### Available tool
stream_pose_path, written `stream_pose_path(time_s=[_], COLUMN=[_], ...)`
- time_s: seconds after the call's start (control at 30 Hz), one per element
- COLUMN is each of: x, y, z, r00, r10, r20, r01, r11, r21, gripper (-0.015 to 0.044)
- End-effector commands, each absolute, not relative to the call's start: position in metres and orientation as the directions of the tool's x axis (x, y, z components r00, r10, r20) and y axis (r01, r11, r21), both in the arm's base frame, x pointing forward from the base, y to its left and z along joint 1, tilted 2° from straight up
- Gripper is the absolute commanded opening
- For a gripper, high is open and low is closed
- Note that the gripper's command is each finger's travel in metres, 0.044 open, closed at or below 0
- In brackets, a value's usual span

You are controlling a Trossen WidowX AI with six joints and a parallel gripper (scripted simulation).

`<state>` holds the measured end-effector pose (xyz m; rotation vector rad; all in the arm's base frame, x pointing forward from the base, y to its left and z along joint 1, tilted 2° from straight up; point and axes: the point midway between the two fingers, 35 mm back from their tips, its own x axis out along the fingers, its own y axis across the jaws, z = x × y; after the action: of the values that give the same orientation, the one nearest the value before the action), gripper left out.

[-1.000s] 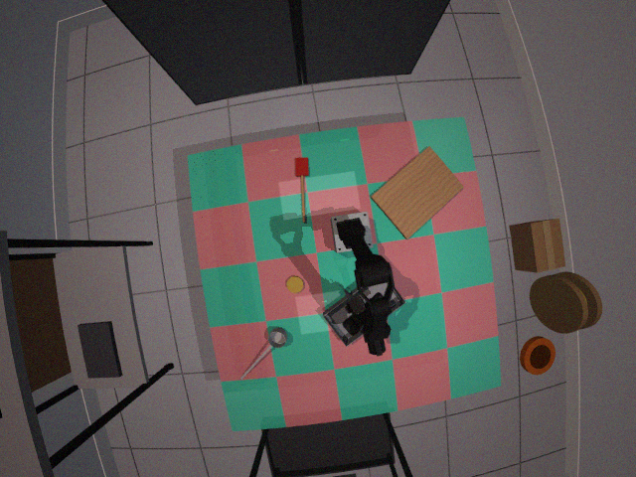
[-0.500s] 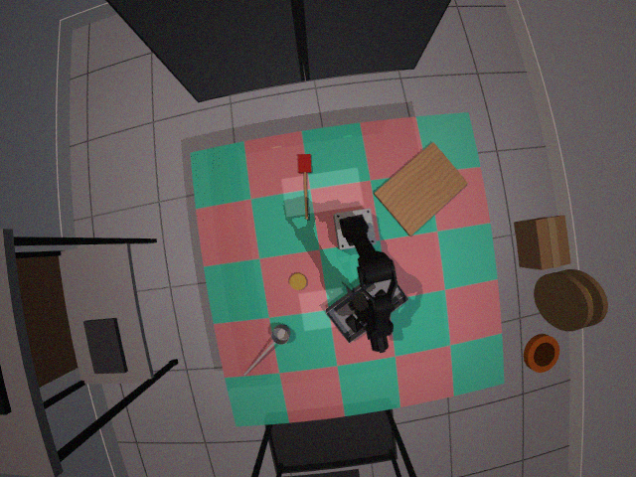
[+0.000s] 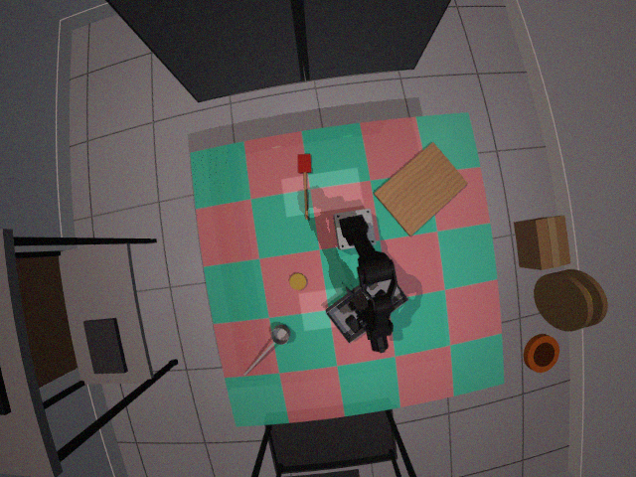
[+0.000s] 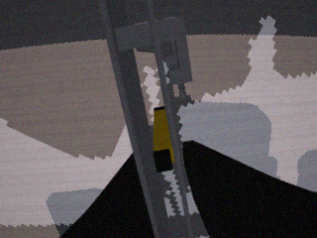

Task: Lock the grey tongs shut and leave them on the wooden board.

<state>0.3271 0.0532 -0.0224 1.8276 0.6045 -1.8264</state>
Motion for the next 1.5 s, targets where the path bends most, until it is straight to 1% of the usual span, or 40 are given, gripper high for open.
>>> stream_pose_path(time_s=[0.0,0.03,0.1,0.27,0.33,0.8,1.47], x=[0.328,0.329,0.330,0.328,0.327,0.326,0.292], y=[0.053,0.054,0.054,0.056,0.056,0.064,0.172], z=[-0.020,-0.015,0.002,0.068,0.078,0.075,0.075], r00=[0.011,0.010,0.010,0.008,0.007,0.007,0.013], r10=[-0.028,-0.028,-0.028,-0.028,-0.028,-0.032,-0.020], r20=[-1.000,-1.000,-1.000,-1.000,-1.000,-0.999,-1.000], r01=[0.618,0.619,0.619,0.622,0.622,0.645,0.870], r11=[-0.785,-0.785,-0.785,-0.783,-0.783,-0.764,-0.493], r21=[0.028,0.028,0.028,0.027,0.027,0.029,0.021], gripper=[-0.0130,-0.0150,-0.0150,-0.0150,-0.0150,-0.0150,-0.0150])
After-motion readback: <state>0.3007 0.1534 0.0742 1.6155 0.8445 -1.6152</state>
